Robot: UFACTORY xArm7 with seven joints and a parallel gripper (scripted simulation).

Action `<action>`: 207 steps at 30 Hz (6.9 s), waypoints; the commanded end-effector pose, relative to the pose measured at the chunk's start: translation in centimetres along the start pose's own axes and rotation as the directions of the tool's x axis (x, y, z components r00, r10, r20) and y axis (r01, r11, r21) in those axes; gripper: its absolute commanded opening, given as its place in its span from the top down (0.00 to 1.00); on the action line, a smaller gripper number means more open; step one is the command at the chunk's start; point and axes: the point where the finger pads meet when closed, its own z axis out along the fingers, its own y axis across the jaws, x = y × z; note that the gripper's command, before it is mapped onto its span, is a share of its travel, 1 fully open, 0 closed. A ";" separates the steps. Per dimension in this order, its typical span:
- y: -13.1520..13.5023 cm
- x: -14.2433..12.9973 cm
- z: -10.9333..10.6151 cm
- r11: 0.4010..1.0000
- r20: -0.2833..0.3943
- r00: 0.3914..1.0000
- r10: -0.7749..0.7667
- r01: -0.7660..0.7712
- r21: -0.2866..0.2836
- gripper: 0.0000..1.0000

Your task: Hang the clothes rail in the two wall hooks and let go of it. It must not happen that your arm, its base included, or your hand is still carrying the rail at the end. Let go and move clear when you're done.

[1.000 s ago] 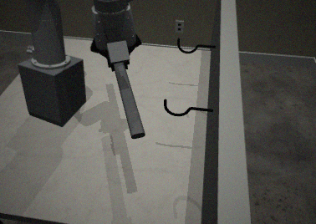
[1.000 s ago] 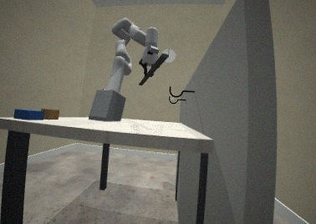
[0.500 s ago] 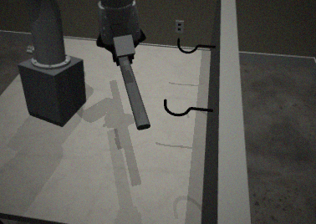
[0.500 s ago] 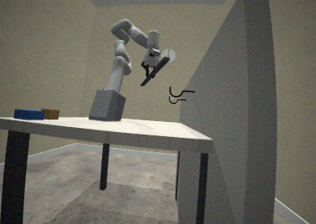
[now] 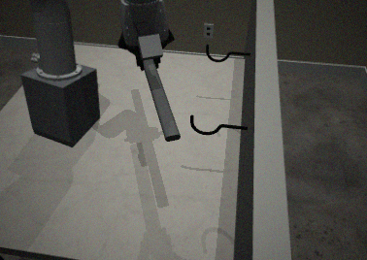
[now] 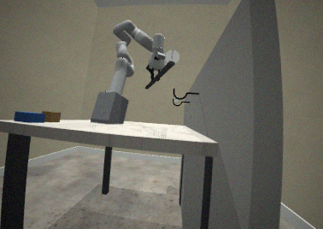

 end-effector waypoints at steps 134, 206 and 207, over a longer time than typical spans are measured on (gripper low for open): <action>-5.1 -6.1 -0.1 0.951 -0.002 0.951 0.310 -0.310 0.004 1.00; -9.3 -4.2 -0.2 0.911 -0.001 0.911 0.413 -0.413 0.004 1.00; -9.3 -4.2 -0.2 0.911 -0.001 0.911 0.413 -0.413 0.004 1.00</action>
